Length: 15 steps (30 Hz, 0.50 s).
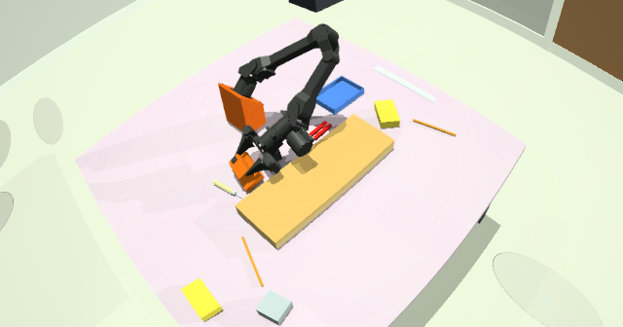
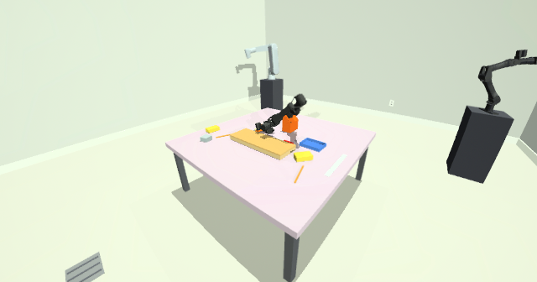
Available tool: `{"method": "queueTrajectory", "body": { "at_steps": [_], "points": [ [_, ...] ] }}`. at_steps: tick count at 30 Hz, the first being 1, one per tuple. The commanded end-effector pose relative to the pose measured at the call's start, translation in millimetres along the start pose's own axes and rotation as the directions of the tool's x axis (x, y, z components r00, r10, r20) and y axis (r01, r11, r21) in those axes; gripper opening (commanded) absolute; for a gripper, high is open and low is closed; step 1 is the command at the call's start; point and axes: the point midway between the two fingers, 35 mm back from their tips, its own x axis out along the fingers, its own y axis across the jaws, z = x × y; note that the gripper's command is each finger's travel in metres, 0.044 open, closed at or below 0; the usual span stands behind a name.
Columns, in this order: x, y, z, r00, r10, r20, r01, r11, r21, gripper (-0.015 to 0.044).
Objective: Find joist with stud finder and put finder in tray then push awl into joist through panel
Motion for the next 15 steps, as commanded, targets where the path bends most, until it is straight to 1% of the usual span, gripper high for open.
{"method": "queueTrajectory", "body": {
  "at_steps": [1,2,3,15],
  "points": [
    [0.0,0.0,0.0,1.000,0.000,0.000,0.000,1.000,0.000,0.0405],
    [0.0,0.0,0.0,1.000,0.000,0.000,0.000,1.000,0.000,0.0431],
    [0.0,0.0,0.0,1.000,0.000,0.000,0.000,1.000,0.000,0.0440],
    [-0.2,0.0,0.0,1.000,0.000,0.000,0.000,1.000,0.000,0.0440]
  ]
}}
